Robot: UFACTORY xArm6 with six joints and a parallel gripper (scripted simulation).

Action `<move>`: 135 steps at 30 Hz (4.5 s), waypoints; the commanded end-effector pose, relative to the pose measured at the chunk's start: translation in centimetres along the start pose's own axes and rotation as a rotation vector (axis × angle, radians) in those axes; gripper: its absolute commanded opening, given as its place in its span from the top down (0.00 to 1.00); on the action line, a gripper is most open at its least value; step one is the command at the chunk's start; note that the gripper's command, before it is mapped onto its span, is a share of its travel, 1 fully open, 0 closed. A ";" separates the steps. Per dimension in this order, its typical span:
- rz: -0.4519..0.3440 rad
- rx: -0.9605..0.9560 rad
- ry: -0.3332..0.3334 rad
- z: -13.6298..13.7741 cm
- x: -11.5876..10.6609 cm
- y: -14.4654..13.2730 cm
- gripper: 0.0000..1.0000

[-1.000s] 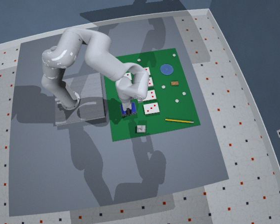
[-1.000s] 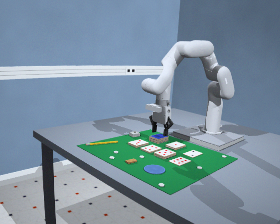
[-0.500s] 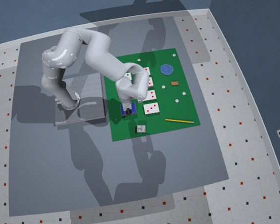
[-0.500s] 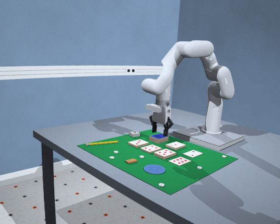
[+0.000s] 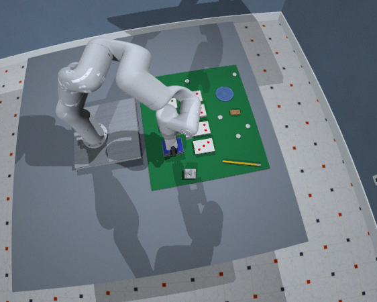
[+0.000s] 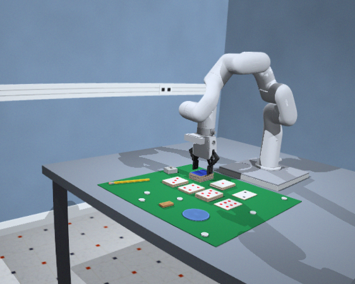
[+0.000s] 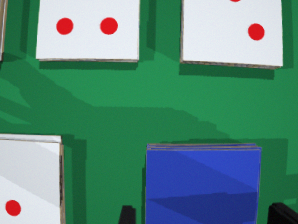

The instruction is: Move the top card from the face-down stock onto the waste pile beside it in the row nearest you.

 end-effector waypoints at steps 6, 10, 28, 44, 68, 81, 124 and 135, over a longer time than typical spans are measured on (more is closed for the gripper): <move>0.003 0.000 -0.001 0.0 0.1 0.1 0.13; 0.003 0.000 -0.001 0.0 0.1 0.1 0.13; 0.003 0.000 -0.001 0.0 0.4 0.1 0.13; 0.003 0.000 -0.001 0.0 0.4 0.1 0.25; 0.003 0.000 -0.001 0.0 0.4 0.1 0.26; 0.003 0.000 -0.001 0.0 0.4 0.1 0.26; 0.003 0.000 -0.001 0.0 -3.6 0.1 0.27; 0.003 0.000 -0.001 -0.1 -3.6 0.1 0.27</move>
Point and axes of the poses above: the point where the finger pads meet when closed, its own x axis out along the fingers, its own z axis across the jaws, y = z × x, the point moved 8 cm from there along -x, back along the fingers, and after that the axes turned 6 degrees about x, right-handed, at the moved point
